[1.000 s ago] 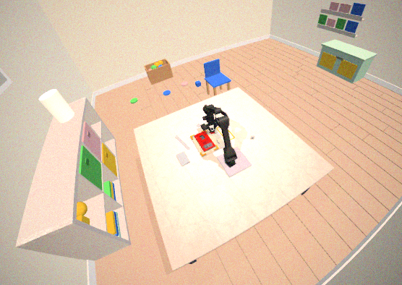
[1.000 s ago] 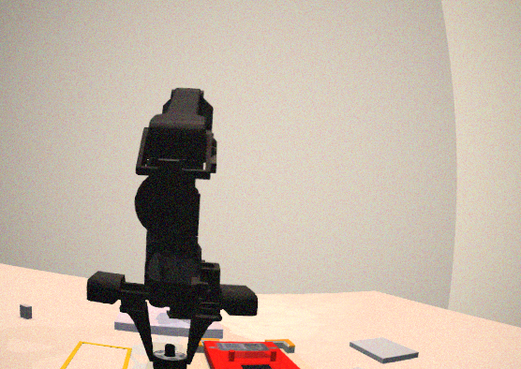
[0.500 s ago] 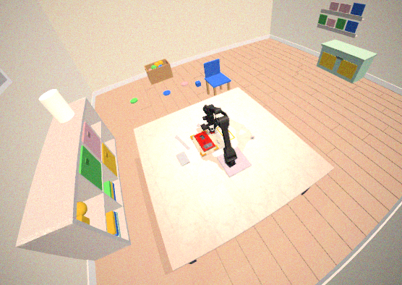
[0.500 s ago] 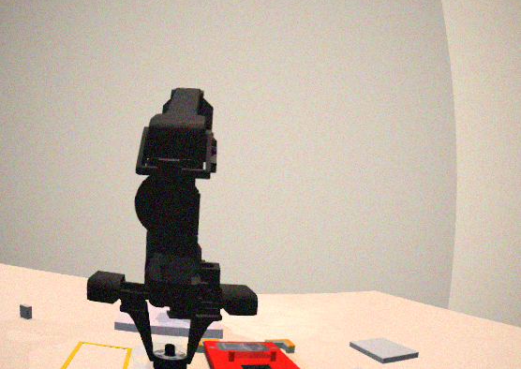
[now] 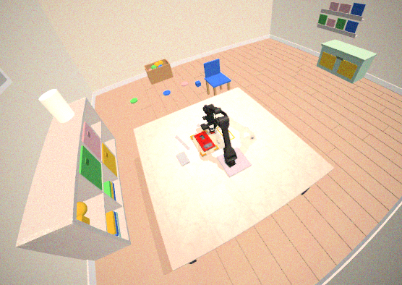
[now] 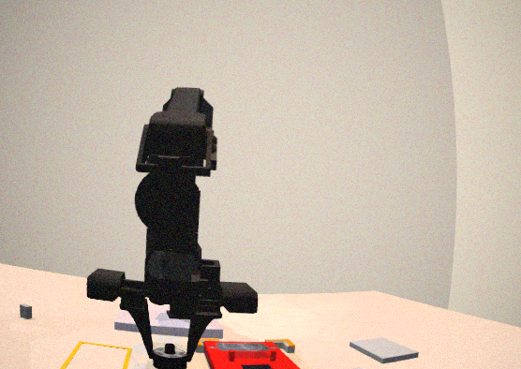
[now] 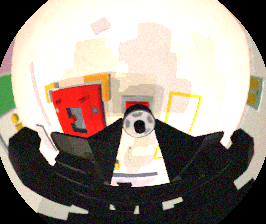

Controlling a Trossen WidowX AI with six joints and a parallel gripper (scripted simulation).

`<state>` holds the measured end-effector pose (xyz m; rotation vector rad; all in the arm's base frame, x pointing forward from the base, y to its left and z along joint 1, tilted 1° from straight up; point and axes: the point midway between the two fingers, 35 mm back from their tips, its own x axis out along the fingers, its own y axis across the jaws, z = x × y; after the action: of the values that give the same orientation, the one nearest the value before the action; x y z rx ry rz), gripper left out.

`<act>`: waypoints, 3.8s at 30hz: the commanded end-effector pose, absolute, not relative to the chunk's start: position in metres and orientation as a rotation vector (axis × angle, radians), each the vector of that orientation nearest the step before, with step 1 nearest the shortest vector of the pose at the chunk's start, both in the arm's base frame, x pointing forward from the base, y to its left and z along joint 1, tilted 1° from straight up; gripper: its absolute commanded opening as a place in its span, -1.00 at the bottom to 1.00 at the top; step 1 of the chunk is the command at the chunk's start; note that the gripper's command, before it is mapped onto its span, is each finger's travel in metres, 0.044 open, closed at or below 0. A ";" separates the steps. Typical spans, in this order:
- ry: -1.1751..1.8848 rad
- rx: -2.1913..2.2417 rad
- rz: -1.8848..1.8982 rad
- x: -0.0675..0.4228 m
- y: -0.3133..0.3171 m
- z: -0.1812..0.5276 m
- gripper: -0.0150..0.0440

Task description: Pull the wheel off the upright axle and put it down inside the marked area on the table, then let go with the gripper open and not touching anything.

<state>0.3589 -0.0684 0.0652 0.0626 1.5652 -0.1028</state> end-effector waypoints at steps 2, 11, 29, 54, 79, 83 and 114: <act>1.563 0.062 -0.102 0.359 -0.068 0.069 -0.49; 1.562 0.062 -0.101 0.359 -0.068 0.072 -0.49; 1.559 0.062 -0.100 0.359 -0.068 0.078 -0.49; 1.556 0.061 -0.099 0.359 -0.068 0.086 -0.49; 1.553 0.061 -0.098 0.359 -0.068 0.095 -0.49; 1.552 0.061 -0.098 0.359 -0.068 0.096 -0.49; 1.556 0.057 -0.103 0.317 -0.129 0.132 -0.49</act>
<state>0.3280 -0.1160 0.1295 0.0627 1.5607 -0.1065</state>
